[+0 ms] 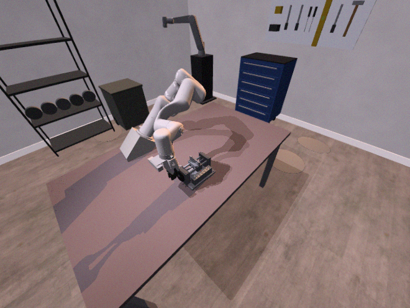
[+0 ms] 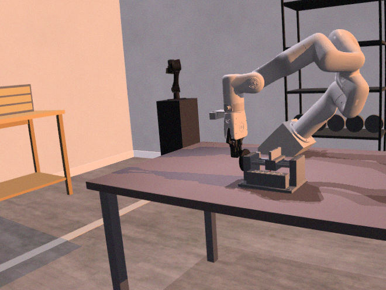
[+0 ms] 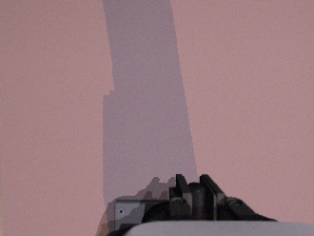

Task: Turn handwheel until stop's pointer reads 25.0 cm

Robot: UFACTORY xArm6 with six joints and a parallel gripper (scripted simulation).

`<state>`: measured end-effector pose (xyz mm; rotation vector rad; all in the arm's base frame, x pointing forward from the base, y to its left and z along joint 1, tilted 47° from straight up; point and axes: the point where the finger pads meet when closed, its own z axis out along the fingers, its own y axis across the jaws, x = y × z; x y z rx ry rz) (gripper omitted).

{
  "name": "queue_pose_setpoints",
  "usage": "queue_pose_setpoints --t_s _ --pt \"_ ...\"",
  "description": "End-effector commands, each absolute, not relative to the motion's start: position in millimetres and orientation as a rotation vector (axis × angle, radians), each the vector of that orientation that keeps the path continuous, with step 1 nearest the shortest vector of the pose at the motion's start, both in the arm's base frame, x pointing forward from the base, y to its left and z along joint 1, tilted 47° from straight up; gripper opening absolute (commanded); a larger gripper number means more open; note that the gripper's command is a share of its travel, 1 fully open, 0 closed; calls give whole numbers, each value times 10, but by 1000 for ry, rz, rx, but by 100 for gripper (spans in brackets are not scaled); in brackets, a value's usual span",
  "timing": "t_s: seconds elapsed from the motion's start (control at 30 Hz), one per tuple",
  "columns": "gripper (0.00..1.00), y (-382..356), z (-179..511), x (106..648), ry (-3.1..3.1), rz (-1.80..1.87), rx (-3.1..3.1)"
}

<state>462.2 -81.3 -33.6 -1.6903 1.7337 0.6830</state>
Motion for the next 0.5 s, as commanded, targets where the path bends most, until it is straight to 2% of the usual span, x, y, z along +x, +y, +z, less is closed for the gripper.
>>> queue_pose_setpoints --t_s 0.0,0.47 --pt "6 -819 -333 4609 1734 678 -1690" --pt "6 -800 -352 4558 1734 678 -1690"
